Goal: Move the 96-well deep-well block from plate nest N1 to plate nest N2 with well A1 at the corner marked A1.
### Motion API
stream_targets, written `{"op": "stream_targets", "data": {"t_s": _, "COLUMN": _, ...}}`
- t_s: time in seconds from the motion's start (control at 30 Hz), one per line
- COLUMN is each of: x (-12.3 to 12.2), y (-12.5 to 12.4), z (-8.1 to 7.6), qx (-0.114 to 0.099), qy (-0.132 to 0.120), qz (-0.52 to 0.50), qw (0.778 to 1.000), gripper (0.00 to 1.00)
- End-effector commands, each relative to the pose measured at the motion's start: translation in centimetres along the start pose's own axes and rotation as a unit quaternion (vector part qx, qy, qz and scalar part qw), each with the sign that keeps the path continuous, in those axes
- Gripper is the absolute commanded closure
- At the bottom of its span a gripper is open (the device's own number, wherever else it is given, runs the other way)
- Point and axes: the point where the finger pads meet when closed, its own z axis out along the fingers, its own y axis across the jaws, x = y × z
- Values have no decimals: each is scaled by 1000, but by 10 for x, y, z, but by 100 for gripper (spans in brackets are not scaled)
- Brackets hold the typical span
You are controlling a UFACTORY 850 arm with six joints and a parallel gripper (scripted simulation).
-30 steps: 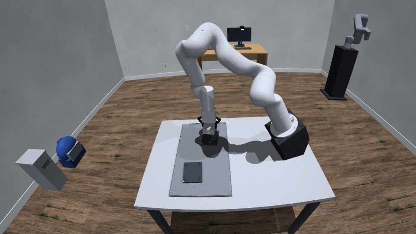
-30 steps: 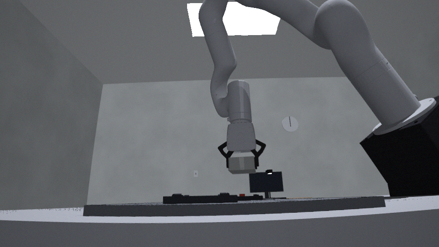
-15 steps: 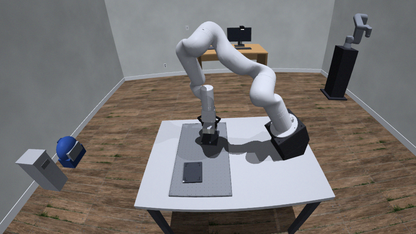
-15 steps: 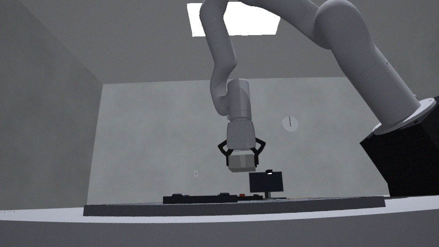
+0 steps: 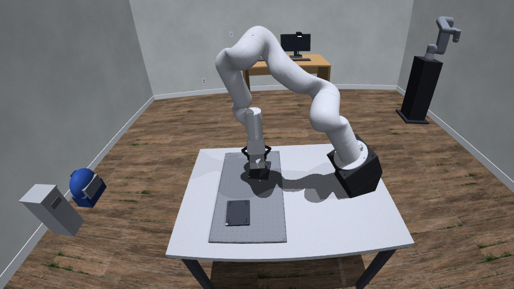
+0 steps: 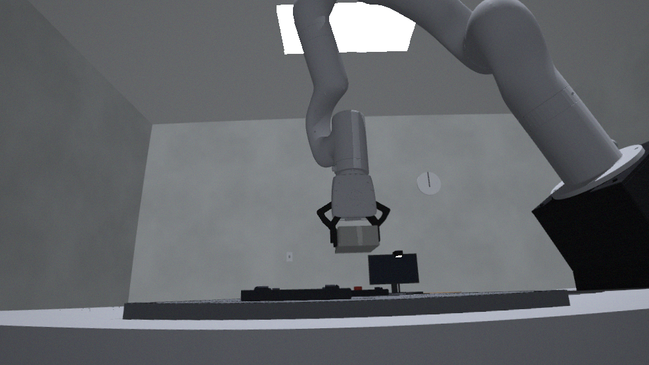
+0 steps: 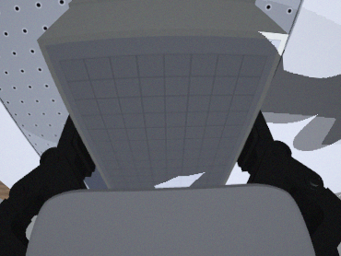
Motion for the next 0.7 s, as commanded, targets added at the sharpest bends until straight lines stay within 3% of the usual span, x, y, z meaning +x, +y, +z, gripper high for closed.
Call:
{"op": "stream_targets", "data": {"t_s": 0.0, "x": -13, "y": -6, "z": 0, "qx": 2, "qy": 2, "qz": -2, "qw": 1000, "gripper": 100}}
{"op": "stream_targets", "data": {"t_s": 0.67, "x": -69, "y": -27, "z": 0, "qx": 2, "qy": 2, "qz": -2, "qw": 1000, "gripper": 100}}
